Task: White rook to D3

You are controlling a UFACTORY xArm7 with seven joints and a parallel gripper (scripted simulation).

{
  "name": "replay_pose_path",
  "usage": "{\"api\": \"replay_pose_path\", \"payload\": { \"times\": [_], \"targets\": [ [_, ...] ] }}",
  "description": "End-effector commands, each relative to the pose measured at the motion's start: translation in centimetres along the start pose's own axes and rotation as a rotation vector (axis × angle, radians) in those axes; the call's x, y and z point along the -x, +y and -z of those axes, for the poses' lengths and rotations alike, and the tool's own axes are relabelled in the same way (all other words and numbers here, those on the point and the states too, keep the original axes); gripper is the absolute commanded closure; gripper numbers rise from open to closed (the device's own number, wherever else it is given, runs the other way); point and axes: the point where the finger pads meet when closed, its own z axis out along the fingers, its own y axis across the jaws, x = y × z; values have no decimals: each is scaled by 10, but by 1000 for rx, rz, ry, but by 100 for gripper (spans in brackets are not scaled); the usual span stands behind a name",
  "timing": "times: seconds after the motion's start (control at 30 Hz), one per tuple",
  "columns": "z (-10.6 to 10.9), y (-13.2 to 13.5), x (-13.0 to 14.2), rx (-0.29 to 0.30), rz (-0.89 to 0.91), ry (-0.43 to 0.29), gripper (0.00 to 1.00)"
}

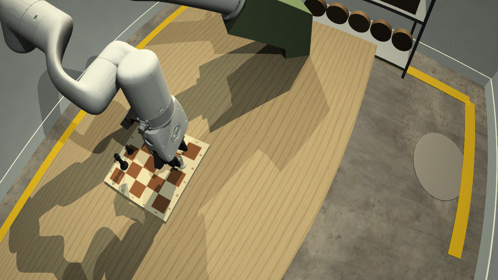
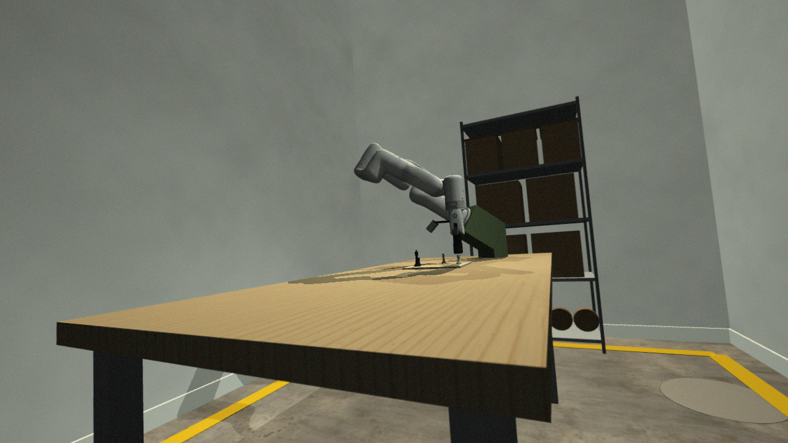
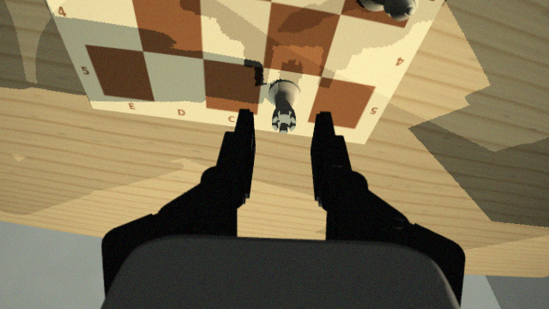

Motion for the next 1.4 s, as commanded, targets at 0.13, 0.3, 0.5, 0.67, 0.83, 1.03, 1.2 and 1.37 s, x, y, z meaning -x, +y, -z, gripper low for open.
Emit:
{"api": "replay_pose_path", "payload": {
  "times": [0.13, 0.3, 0.5, 0.67, 0.83, 1.03, 1.2, 1.37],
  "targets": [
    [1, -1, 1, -3, 1, -2, 63],
    [1, -1, 1, -3, 1, -2, 63],
    [1, -1, 1, -3, 1, -2, 63],
    [1, -1, 1, -3, 1, -2, 63],
    [1, -1, 1, -3, 1, -2, 63],
    [1, -1, 1, -3, 1, -2, 63],
    [0, -1, 1, -3, 1, -2, 63],
    [-5, -1, 1, -3, 1, -2, 63]
  ]
}}
